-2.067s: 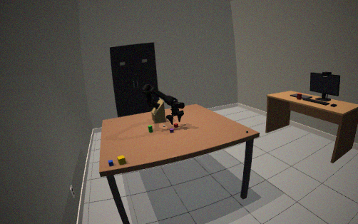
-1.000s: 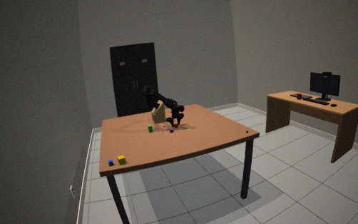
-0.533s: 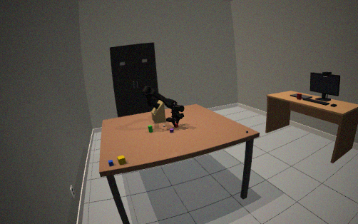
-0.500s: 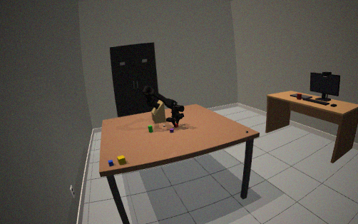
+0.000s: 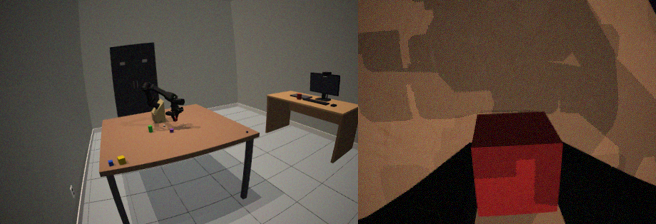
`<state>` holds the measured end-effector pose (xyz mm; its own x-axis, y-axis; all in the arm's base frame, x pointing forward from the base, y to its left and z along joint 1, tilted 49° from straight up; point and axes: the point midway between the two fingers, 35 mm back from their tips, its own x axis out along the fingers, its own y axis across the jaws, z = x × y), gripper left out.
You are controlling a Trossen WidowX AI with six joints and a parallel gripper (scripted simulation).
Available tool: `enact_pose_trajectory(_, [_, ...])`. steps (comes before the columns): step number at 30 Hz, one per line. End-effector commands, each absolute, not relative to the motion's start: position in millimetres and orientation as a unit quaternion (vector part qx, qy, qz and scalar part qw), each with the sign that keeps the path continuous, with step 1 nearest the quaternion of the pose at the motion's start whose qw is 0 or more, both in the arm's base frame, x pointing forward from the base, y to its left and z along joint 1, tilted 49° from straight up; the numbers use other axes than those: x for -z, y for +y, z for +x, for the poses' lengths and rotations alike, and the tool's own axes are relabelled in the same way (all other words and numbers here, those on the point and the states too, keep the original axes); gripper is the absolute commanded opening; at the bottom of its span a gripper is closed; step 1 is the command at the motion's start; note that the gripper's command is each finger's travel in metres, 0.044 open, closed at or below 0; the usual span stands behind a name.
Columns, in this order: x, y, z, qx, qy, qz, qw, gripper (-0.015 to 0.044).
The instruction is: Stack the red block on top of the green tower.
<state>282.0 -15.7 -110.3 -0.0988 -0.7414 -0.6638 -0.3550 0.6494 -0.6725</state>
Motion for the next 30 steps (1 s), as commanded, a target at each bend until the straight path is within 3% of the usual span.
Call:
enact_pose_trajectory(1, [96.7,0.1,286.2,0.175,0.718,-0.377,0.558,0.0000])
enact_pose_trajectory(15, [71.2,28.0,289.6,0.174,0.718,-0.377,0.558,0.0000])
enact_pose_trajectory(30, [2.7,-29.2,309.8,0.161,0.719,-0.372,0.565,0.0000])
